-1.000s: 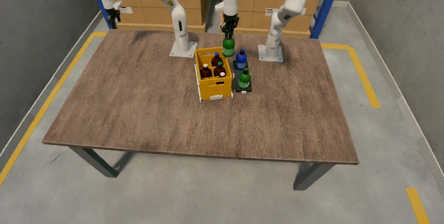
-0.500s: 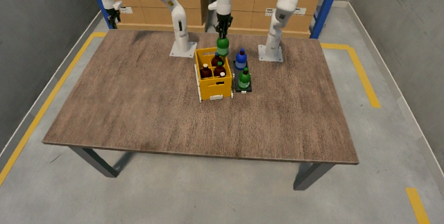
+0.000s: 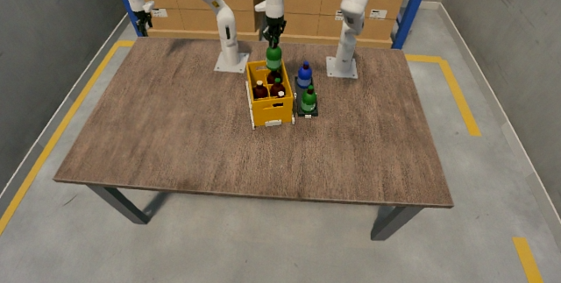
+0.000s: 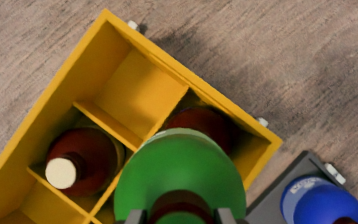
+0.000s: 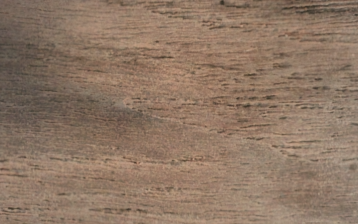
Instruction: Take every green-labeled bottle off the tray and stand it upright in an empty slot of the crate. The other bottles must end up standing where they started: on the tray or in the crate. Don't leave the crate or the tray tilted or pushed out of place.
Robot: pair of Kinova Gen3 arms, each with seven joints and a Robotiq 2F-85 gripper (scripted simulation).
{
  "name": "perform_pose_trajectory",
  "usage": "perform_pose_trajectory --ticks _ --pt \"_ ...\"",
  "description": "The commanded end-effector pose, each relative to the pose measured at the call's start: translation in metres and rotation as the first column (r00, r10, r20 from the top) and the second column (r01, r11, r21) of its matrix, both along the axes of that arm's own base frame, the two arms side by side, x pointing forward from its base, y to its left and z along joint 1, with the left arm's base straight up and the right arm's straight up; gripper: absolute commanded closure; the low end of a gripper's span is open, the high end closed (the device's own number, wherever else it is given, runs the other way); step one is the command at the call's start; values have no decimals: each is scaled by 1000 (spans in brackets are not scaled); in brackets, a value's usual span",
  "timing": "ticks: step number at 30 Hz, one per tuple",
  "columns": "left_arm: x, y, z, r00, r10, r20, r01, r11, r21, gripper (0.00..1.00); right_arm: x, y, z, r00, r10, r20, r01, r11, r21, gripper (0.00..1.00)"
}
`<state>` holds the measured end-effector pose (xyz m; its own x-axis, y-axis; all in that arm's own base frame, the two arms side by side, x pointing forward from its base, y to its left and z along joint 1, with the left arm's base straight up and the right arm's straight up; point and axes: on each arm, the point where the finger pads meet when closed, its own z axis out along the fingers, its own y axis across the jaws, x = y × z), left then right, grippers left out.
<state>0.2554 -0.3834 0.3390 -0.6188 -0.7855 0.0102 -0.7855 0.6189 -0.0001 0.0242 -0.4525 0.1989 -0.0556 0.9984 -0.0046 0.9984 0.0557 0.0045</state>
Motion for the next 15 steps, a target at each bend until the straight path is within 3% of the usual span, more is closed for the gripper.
perform_pose_trajectory --ticks 1,15 --pt "-3 -11 2 1000 -14 3 14 1000 0 638 -2 3 1 1000 -7 -5 7 1000 4 2" --pt "-4 -37 2 1000 -14 3 14 1000 0 638 -2 3 1 1000 -7 -5 7 1000 4 2"
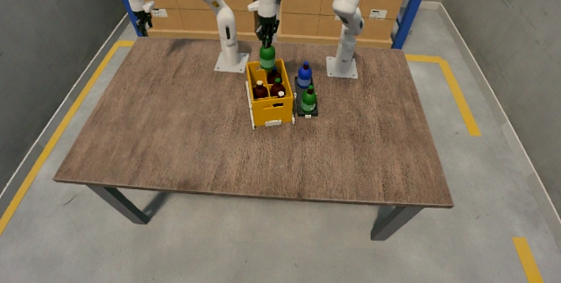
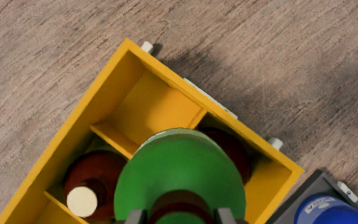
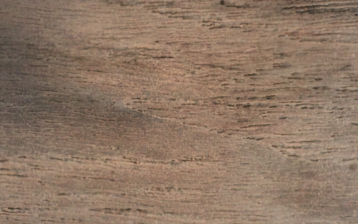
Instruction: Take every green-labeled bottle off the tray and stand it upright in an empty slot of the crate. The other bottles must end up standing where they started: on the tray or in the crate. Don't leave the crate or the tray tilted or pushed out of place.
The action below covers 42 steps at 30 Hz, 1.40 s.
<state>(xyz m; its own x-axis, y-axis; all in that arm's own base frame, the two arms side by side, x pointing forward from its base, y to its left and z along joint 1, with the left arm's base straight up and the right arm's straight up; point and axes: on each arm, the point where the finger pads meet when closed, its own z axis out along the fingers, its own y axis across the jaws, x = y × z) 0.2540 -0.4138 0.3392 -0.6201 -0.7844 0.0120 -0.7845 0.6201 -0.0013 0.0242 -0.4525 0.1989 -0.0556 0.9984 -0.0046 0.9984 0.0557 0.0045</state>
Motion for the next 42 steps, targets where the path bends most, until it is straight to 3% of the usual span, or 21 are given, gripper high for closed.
perform_pose_trajectory --ticks 1,42 --pt "-2 -9 2 1000 -12 4 12 1000 2 638 -2 3 1 1000 -7 -5 7 1000 4 2" --pt "-3 -48 2 1000 -12 6 12 1000 9 638 -2 3 1 1000 -7 -5 7 1000 4 2"
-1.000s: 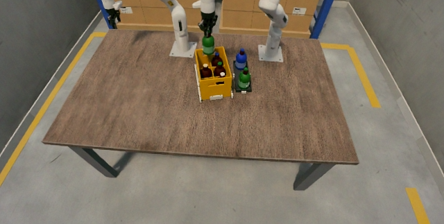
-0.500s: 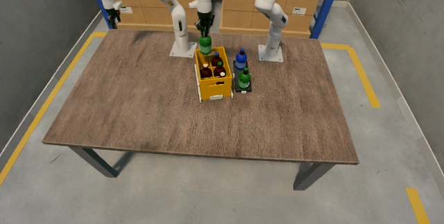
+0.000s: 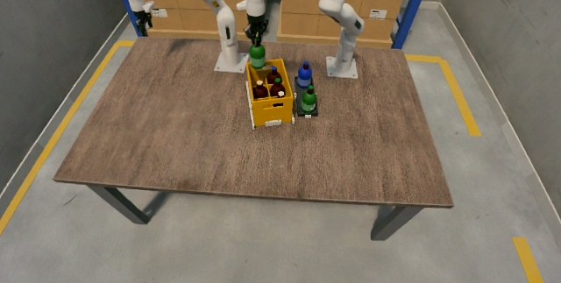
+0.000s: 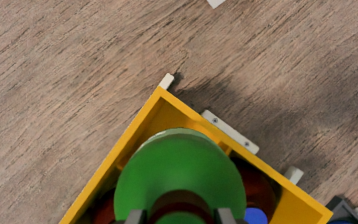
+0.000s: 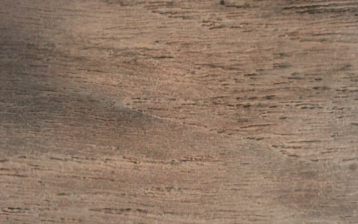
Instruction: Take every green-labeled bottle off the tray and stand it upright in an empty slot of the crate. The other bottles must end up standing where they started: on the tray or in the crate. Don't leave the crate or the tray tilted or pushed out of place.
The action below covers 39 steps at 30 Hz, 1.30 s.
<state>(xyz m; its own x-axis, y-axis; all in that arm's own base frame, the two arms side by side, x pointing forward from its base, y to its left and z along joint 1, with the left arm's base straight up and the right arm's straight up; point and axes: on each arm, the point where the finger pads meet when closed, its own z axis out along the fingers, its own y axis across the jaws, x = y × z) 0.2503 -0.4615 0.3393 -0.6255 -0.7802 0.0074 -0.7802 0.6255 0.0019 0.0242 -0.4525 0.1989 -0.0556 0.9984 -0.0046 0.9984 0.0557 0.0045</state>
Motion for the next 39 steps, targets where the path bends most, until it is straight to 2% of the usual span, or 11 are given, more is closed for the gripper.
perform_pose_trajectory --ticks 1,39 --pt "1 -1 2 1000 -5 7 5 1000 4 638 -2 3 1 1000 -7 -5 7 1000 4 2" --pt "2 -4 2 1000 0 10 0 1000 6 638 -2 3 1 1000 -7 -5 7 1000 4 2"
